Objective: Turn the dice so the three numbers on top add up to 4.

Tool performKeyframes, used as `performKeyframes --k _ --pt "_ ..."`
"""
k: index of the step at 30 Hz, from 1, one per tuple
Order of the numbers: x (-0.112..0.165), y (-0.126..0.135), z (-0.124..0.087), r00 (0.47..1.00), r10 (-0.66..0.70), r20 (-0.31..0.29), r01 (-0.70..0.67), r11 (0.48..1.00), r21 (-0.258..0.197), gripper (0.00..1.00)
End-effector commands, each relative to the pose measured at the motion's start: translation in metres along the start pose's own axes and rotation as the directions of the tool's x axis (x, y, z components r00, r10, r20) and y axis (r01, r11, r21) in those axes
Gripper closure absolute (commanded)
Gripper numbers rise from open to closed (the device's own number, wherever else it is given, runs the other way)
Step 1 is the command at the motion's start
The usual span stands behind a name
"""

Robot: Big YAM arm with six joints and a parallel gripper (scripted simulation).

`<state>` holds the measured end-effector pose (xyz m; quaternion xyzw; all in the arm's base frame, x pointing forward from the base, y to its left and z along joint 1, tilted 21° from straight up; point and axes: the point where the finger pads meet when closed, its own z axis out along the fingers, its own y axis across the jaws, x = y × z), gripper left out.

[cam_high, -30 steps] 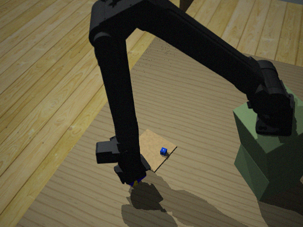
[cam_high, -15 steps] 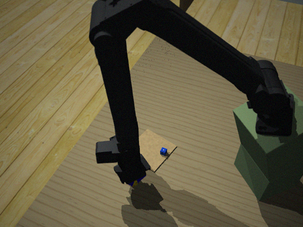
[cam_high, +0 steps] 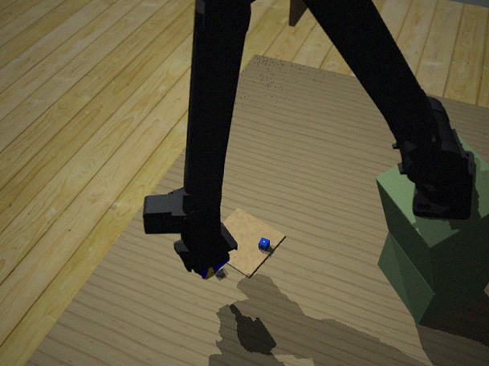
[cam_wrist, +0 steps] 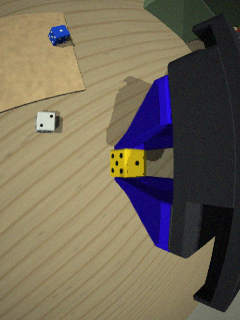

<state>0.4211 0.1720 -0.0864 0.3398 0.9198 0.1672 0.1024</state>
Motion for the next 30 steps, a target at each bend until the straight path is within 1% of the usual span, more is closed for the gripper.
performKeyframes --k 1,4,6,8,9,11,12,16,18,20,22,25,28,30 --pt "-0.002 -0.006 -0.017 1.000 -0.004 -0.003 0.004 1.000 0.012 0.85" --pt "-0.001 -0.005 -0.022 1.000 -0.009 -0.005 0.009 1.000 0.012 0.85" --pt "0.005 -0.017 -0.011 1.000 -0.004 -0.024 0.005 0.999 0.044 0.85" --pt "0.005 -0.017 -0.011 1.000 -0.004 -0.023 0.005 0.999 0.044 0.85" --pt "0.004 -0.016 -0.012 1.000 -0.005 -0.022 0.006 0.999 0.041 0.85" --pt "0.000 -0.006 -0.020 1.000 -0.009 -0.008 0.009 1.000 0.017 0.85" --pt "-0.002 -0.003 -0.021 1.000 -0.010 -0.004 0.010 1.000 0.011 0.85" --pt "-0.004 -0.006 -0.020 1.000 -0.009 -0.003 0.009 1.000 0.011 0.85" --pt "-0.006 -0.017 -0.014 0.999 -0.031 -0.011 0.031 0.999 0.024 0.85" --pt "-0.015 -0.028 -0.011 0.996 -0.084 -0.013 0.084 0.996 0.025 0.85" --pt "-0.029 -0.043 -0.011 0.986 -0.164 -0.015 0.164 0.986 0.026 0.85" --pt "-0.051 -0.071 -0.012 0.954 -0.300 -0.019 0.300 0.954 0.025 0.85" --pt "-0.060 -0.083 -0.013 0.933 -0.359 -0.021 0.359 0.933 0.023 0.85" --pt "-0.061 -0.084 -0.013 0.932 -0.363 -0.021 0.363 0.931 0.023 0.85"
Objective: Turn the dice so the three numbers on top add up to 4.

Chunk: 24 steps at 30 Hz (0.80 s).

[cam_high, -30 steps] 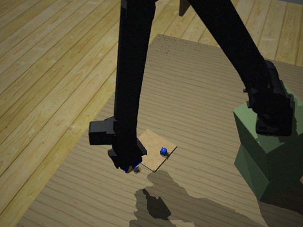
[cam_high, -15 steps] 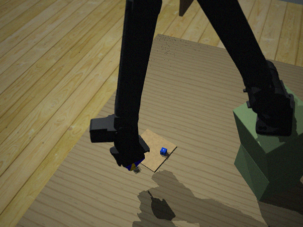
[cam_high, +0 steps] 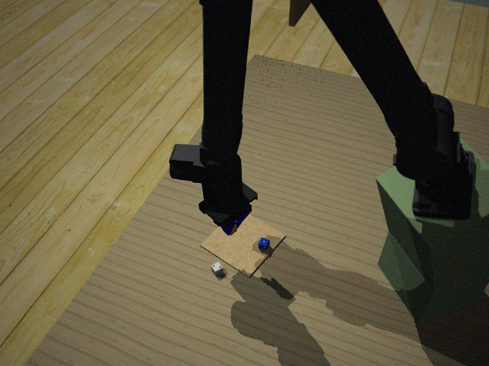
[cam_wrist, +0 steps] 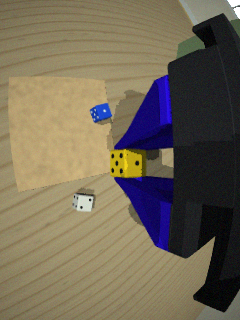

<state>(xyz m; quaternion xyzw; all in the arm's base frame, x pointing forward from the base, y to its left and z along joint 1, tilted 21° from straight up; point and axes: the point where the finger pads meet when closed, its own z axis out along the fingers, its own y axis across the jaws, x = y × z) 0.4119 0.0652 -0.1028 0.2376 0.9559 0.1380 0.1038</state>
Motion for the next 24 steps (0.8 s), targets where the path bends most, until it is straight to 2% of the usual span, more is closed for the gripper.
performKeyframes --k 1,3,4,5,6,10,12,15,24 --pt "0.001 0.004 0.000 0.988 -0.151 0.009 0.151 0.988 -0.014 0.85" --pt "-0.012 0.002 -0.012 0.976 -0.212 0.043 0.213 0.977 -0.028 0.85" --pt "-0.014 -0.012 -0.009 0.967 -0.252 0.037 0.253 0.967 -0.022 0.85" --pt "-0.014 -0.013 -0.009 0.967 -0.254 0.037 0.255 0.967 -0.022 0.85" --pt "-0.010 -0.029 -0.002 0.957 -0.290 0.013 0.290 0.957 -0.015 0.85" --pt "-0.017 -0.053 -0.003 0.921 -0.389 0.018 0.389 0.921 -0.016 0.85" --pt "-0.020 -0.054 -0.006 0.915 -0.402 0.028 0.402 0.915 -0.017 0.85" --pt "-0.026 -0.037 -0.012 0.900 -0.432 0.055 0.434 0.901 -0.024 0.85" --pt "-0.029 -0.045 -0.012 0.909 -0.414 0.053 0.415 0.910 -0.017 0.85"
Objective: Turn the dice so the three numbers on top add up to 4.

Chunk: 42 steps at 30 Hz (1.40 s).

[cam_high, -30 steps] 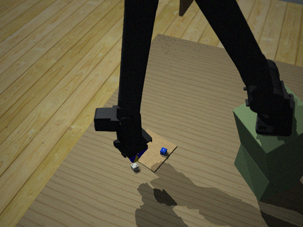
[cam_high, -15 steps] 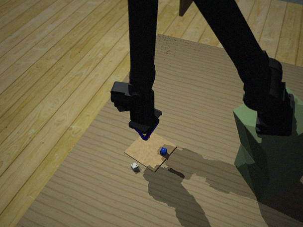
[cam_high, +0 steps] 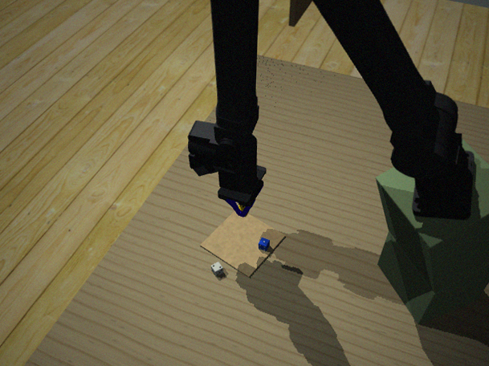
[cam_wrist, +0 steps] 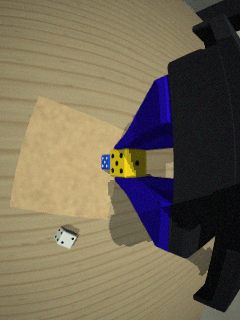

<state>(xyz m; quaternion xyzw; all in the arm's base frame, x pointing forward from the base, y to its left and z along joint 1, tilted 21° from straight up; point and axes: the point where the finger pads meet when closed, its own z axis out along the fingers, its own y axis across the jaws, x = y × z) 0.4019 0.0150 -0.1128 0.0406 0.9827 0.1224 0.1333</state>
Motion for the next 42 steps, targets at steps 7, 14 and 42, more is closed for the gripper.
performKeyframes --k 7,14,42 --pt "-0.011 0.002 0.006 0.999 -0.035 0.024 0.035 0.999 -0.003 0.85" --pt "-0.009 0.004 0.022 1.000 -0.016 0.021 0.016 1.000 -0.002 0.85" --pt "-0.015 0.002 0.089 0.999 -0.010 0.040 0.010 1.000 -0.002 0.85"
